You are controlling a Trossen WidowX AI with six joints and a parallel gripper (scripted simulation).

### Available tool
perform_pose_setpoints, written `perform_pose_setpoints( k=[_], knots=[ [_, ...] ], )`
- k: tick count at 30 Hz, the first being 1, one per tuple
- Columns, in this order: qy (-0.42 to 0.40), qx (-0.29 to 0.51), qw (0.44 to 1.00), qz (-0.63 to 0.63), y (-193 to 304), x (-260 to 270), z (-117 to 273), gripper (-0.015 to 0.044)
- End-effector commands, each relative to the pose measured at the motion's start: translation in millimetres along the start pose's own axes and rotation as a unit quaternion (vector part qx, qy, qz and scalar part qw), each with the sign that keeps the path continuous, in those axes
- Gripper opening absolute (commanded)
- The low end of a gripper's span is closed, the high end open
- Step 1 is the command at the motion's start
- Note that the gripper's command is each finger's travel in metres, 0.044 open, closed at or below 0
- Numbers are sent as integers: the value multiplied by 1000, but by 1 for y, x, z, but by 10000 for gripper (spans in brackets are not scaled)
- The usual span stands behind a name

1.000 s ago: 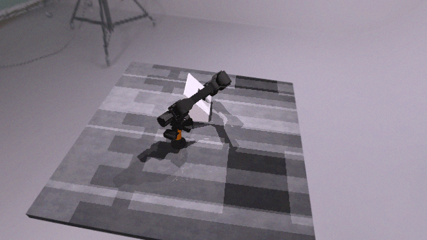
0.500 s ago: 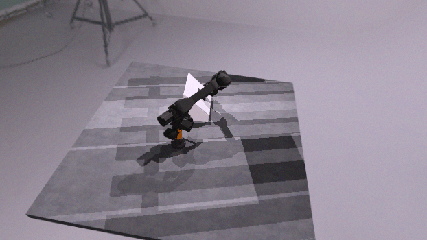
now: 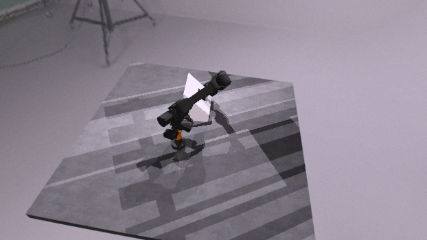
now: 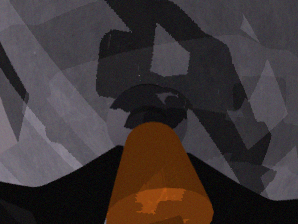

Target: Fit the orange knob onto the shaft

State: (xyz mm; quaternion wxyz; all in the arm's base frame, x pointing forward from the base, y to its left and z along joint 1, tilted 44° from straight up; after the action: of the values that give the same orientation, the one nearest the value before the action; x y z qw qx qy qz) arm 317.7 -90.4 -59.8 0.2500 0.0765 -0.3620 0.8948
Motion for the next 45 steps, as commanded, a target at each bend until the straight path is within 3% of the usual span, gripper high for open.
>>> perform_pose_setpoints(
  k=[1,45],
  knots=[
    [0,0,1000,-2,1,0,-2,0],
    [0,0,1000,4,0,2,-4,0]
  ],
)
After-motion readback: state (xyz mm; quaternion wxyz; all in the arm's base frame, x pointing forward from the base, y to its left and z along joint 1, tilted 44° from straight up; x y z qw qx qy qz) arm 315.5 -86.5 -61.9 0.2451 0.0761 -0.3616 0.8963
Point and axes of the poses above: the point midway between the two fingers, 35 mm back from their tips, its own z axis back along the fingers, its own x axis across the jaws, y = z × x, the point moved 2 cm from there along z, back along the fingers, and after that the axes turned 9 degrees about -z, right-handed, at the moved point
